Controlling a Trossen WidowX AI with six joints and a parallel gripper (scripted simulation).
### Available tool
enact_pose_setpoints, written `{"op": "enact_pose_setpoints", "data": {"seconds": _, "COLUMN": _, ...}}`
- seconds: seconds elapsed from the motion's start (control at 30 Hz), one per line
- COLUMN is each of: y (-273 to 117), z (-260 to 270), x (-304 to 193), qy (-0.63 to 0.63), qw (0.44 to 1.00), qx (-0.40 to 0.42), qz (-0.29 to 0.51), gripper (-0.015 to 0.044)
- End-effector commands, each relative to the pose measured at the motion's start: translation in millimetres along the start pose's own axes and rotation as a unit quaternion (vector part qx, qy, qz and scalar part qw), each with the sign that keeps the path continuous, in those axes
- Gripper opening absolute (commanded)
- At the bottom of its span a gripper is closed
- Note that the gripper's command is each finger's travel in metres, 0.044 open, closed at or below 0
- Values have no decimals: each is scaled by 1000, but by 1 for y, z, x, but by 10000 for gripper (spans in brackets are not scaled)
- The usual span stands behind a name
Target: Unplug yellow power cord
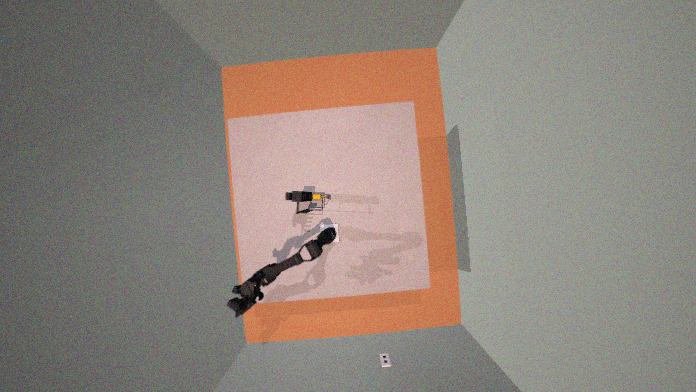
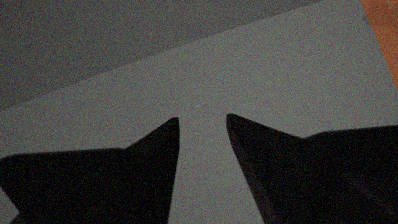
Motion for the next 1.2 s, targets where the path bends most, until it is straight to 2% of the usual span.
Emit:
{"op": "enact_pose_setpoints", "data": {"seconds": 0.0, "y": -22, "z": 7, "x": 35, "qy": -19, "qw": 998, "qx": -4, "qz": -55, "gripper": 160}}
{"op": "enact_pose_setpoints", "data": {"seconds": 0.6, "y": -144, "z": 28, "x": 159, "qy": -66, "qw": 957, "qx": -42, "qz": -278, "gripper": 160}}
{"op": "enact_pose_setpoints", "data": {"seconds": 1.17, "y": -295, "z": 46, "x": 220, "qy": -88, "qw": 873, "qx": -89, "qz": -472, "gripper": 160}}
Point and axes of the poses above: the point midway between the two fingers, 35 mm back from their tips, its own y axis out along the fingers, its own z axis across the jaws, x = y × z, the point moved 3 cm from there along -y, back along the fingers, and after that the axes turned 5 degrees about -y, right-handed, at the moved point
